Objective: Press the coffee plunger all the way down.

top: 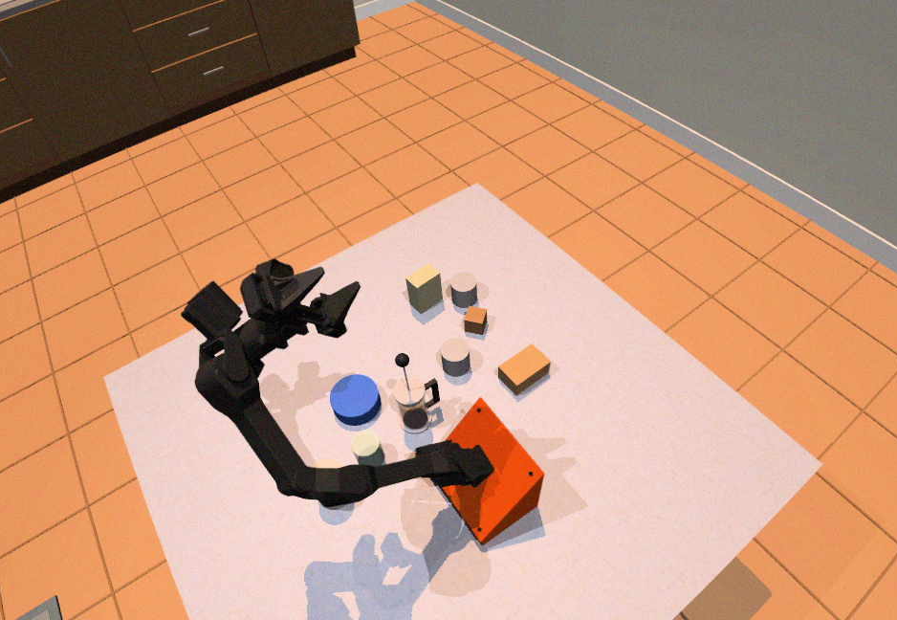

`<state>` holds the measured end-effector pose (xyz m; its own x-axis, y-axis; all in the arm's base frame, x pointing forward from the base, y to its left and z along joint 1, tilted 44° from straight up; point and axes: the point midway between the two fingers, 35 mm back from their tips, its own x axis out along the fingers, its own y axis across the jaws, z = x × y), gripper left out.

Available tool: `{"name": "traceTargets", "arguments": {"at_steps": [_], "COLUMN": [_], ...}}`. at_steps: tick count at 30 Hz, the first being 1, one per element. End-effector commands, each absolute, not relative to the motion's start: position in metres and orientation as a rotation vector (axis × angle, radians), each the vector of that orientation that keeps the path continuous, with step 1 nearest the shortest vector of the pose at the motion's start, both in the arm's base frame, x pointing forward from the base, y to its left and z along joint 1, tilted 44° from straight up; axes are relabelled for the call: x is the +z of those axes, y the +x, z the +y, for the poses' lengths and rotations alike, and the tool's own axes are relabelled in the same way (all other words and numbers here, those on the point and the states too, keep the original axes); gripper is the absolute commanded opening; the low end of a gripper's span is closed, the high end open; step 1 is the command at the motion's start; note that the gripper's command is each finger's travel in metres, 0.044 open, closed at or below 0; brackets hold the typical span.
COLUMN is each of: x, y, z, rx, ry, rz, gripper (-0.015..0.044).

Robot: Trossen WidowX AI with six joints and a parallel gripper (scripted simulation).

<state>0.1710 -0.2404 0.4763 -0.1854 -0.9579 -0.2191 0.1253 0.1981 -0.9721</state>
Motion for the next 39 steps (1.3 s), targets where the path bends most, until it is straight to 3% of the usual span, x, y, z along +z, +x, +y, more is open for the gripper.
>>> {"name": "traceTargets", "arguments": {"at_steps": [1,5,16,24,32,39], "x": [0.474,0.440,0.257,0.186,0.195,0.169], "y": [0.172,0.179,0.177,0.170,0.179,0.178], "z": [-0.241,-0.252,-0.239,-0.173,-0.141,-0.122], "rx": [-1.225,-1.058,-0.162,0.259,0.292,0.351], "ry": [-0.873,-0.853,-0.417,0.138,0.625,0.663], "rz": [1.371,1.445,1.549,1.192,0.565,0.519], "gripper": [0.0426,0.0440,0.0440,0.0440,0.0440,0.0440]}}
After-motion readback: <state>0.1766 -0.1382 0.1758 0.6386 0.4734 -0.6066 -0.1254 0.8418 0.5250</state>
